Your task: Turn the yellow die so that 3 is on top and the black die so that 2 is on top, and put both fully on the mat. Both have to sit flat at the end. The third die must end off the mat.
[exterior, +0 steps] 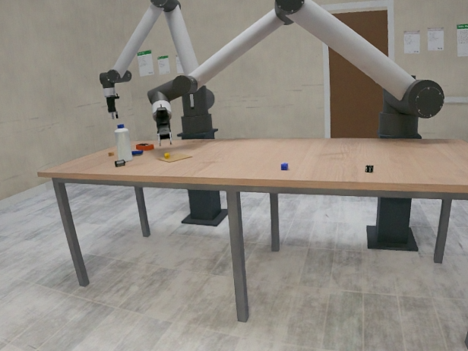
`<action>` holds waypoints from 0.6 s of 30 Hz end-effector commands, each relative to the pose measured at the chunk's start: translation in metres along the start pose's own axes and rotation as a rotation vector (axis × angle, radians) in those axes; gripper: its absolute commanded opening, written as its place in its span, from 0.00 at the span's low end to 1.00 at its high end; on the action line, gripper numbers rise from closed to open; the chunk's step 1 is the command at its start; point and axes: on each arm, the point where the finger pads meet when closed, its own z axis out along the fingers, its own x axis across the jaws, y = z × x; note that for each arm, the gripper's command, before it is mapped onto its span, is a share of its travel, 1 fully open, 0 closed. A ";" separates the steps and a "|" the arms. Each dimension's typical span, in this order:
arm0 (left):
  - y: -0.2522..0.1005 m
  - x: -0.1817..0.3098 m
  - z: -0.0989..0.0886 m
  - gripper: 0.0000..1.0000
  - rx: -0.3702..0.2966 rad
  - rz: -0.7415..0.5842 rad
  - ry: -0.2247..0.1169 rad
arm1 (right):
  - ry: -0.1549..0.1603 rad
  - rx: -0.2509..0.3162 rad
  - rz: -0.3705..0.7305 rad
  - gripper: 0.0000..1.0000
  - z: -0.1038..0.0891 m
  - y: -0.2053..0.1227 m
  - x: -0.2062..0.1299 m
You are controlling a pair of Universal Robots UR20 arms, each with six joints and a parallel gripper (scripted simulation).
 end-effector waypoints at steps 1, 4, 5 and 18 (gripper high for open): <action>-0.003 0.000 -0.003 1.00 0.000 -0.001 0.001 | 0.000 -0.001 0.000 1.00 -0.001 0.001 0.000; -0.003 0.000 -0.003 1.00 -0.016 -0.001 0.000 | 0.000 -0.001 0.000 1.00 -0.001 0.001 0.000; -0.003 0.000 -0.002 1.00 -0.033 -0.002 0.000 | 0.000 -0.001 0.000 1.00 -0.001 0.001 0.000; -0.006 0.001 -0.003 1.00 -0.262 -0.001 0.001 | 0.000 -0.001 0.000 1.00 -0.001 0.001 0.000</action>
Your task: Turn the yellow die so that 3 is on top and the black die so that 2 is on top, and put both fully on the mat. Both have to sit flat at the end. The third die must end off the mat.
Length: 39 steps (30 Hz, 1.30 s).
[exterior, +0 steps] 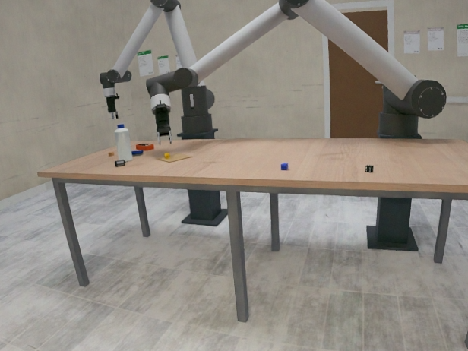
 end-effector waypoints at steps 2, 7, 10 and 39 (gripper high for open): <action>-0.001 0.000 0.000 1.00 -0.050 0.001 0.002 | 0.000 -0.001 0.000 1.00 -0.001 0.001 0.000; -0.002 0.000 0.000 1.00 -0.161 0.001 0.002 | 0.000 -0.001 0.000 1.00 -0.001 0.001 0.000; -0.004 -0.001 0.001 1.00 -0.252 0.001 0.001 | 0.000 -0.001 0.000 1.00 -0.001 0.001 0.000; -0.008 0.000 0.002 1.00 -0.568 0.002 0.002 | 0.000 -0.001 0.000 1.00 -0.001 0.001 0.000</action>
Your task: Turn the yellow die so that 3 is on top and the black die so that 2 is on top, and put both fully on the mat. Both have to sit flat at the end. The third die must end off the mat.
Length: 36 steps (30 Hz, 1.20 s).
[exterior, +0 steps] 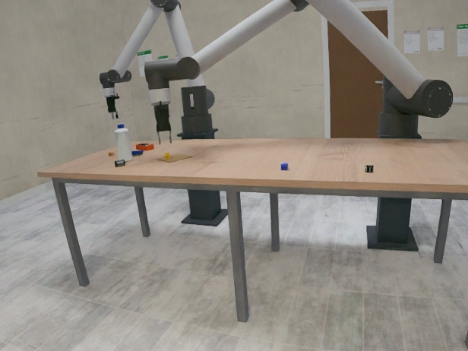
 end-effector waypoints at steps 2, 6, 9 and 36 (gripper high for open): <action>0.000 0.000 -0.001 1.00 -0.013 0.000 0.001 | 0.000 -0.001 0.000 1.00 -0.001 0.001 0.000; 0.000 0.000 -0.001 1.00 -0.013 0.000 0.001 | 0.000 -0.001 0.000 1.00 -0.001 0.001 0.000; 0.000 0.000 -0.001 1.00 -0.013 0.000 0.001 | 0.000 -0.001 0.000 1.00 -0.001 0.001 0.000; -0.216 -0.107 -0.004 1.00 -0.013 -0.129 0.000 | 0.000 -0.001 0.000 1.00 -0.001 0.001 0.000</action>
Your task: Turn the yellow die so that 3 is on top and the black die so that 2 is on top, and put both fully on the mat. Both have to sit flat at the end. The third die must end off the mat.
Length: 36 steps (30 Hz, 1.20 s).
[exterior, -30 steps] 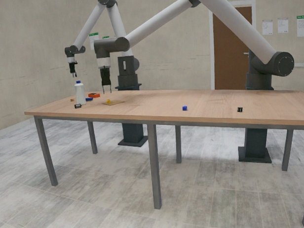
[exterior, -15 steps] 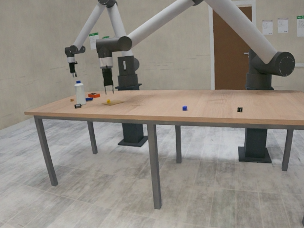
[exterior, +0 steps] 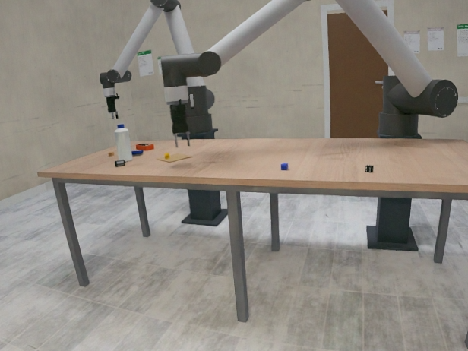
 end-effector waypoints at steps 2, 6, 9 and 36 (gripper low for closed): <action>-0.056 -0.026 -0.003 1.00 0.000 -0.033 0.002 | 0.000 -0.001 0.000 1.00 -0.001 0.001 0.000; -0.097 -0.049 -0.004 1.00 0.000 -0.058 0.002 | 0.000 -0.001 0.000 1.00 -0.001 0.001 0.000; -0.106 -0.054 -0.004 1.00 0.000 -0.064 0.002 | 0.000 -0.001 0.000 1.00 -0.001 0.001 0.000; -0.318 -0.218 -0.006 1.00 0.000 -0.214 0.002 | 0.000 -0.001 0.000 1.00 -0.001 0.001 0.000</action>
